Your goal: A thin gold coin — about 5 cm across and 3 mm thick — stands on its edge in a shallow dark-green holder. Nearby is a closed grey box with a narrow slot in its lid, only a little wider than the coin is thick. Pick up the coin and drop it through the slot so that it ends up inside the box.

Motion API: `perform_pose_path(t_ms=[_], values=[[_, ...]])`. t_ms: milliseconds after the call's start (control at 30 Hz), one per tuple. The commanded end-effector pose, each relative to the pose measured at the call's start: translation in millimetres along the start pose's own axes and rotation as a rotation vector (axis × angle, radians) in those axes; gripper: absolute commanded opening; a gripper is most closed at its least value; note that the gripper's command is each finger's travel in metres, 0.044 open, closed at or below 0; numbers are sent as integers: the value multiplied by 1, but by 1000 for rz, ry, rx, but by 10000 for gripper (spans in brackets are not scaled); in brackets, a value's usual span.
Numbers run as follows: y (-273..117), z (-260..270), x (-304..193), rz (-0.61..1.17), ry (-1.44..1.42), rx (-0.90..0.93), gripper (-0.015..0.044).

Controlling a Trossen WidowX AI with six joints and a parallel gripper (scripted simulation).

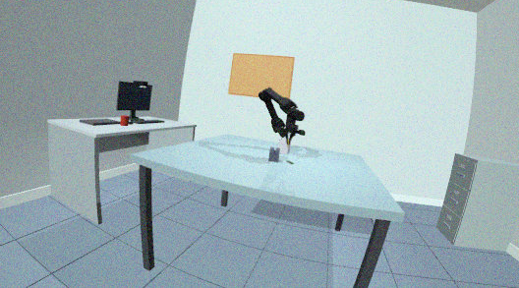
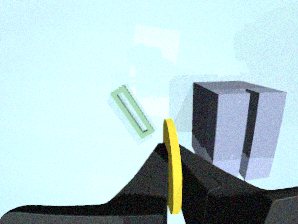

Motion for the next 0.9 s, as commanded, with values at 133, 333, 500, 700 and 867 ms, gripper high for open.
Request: perform_pose_path(t_ms=[133,333,500,700,867], values=[[1,-23,-8,7,-8,-5,0],[1,-38,-12,8,-8,-6,0],[2,-50,-16,9,-8,-8,0],[2,-64,-22,10,-8,-10,0],[3,-70,-25,11,-8,-11,0]])
Point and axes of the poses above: the point midway between the two fingers, 35 mm back from their tips, its own y axis out along the fingers, its own z axis across the jaws, x = y × z, the point moved 8 cm from there along -y, back along the fingers, and after that the axes turned 8 degrees about -y, right-handed, at the moved point
